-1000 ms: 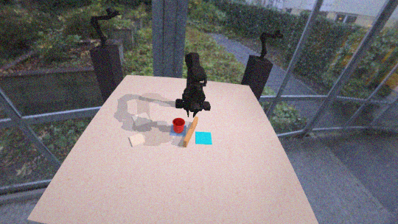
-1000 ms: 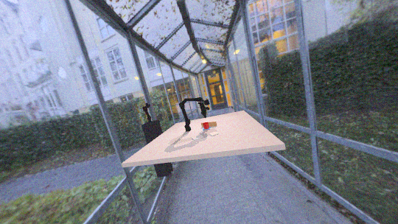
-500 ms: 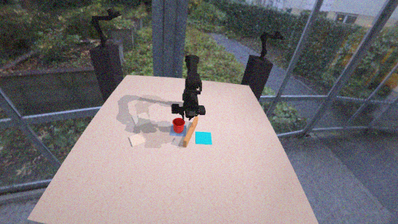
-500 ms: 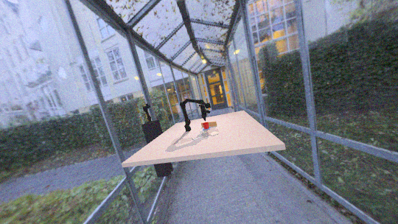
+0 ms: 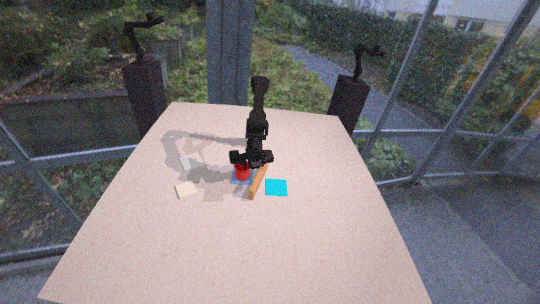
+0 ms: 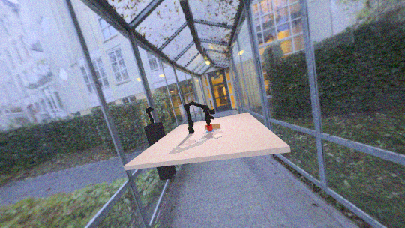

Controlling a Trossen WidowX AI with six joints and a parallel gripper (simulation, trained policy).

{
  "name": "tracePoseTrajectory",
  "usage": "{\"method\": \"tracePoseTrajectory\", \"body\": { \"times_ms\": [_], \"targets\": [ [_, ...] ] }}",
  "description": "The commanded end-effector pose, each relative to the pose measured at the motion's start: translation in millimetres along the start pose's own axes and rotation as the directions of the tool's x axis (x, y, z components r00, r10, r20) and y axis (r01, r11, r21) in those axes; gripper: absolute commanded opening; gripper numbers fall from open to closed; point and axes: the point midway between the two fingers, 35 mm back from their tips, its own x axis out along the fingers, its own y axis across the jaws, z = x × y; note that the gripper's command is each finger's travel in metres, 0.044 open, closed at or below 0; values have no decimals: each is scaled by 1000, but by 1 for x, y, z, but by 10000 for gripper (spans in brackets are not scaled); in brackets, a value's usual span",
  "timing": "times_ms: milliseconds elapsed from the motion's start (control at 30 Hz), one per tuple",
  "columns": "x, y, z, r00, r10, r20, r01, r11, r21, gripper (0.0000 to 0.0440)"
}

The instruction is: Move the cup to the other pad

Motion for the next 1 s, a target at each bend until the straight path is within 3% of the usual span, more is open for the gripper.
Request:
{"method": "tracePoseTrajectory", "body": {
  "times_ms": [0, 67, 267, 967],
  "targets": [
    [19, 1, -4, 1000, 12, -26, -13, 999, -46, 168],
    [25, 1, -5, 999, 16, -29, -18, 997, -71, 151],
    [36, -1, -8, 999, 16, -36, -21, 988, -155, 2],
    [-1, -7, 12, 999, 10, 32, 1, 950, -312, 9]
  ]
}}
